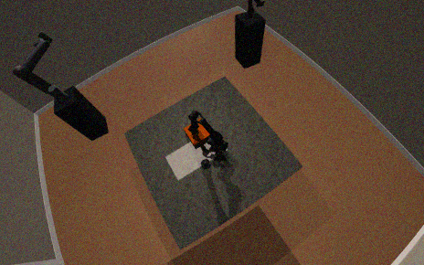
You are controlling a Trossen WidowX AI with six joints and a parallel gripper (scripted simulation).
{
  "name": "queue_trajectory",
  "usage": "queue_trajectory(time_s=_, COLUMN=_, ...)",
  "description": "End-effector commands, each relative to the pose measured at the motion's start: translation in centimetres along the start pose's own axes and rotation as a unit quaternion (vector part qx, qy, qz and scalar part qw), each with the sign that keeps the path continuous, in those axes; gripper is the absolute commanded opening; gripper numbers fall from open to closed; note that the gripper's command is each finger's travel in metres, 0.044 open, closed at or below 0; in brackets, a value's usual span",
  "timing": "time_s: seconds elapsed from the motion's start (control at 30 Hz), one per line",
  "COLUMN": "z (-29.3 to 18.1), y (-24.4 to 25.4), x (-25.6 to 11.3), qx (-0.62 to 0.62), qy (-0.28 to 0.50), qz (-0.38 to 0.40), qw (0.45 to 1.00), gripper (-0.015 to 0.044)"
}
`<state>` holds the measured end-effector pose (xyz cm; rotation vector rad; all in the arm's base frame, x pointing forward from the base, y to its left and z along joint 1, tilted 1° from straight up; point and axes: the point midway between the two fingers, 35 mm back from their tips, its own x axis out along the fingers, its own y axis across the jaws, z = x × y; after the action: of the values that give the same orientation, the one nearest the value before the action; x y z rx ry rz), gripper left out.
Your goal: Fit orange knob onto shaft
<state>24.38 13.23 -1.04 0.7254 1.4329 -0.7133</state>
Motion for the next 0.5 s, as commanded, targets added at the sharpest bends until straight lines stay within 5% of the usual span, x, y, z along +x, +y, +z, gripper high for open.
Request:
queue_trajectory(time_s=0.0, z=0.1, y=0.0, x=0.1, qx=-0.002, qy=-0.002, qz=0.0, qw=1.0, gripper=0.019)
queue_trajectory(time_s=0.17, z=0.1, y=0.0, x=0.1, qx=-0.002, qy=-0.002, qz=0.0, qw=1.0, gripper=0.0157)
queue_trajectory(time_s=0.37, z=-0.1, y=1.0, x=-1.7, qx=-0.031, qy=-0.008, qz=0.014, qw=0.999, gripper=0.0)
queue_trajectory(time_s=0.47, z=0.0, y=1.3, x=-3.5, qx=-0.027, qy=-0.007, qz=0.012, qw=1.0, gripper=0.0)
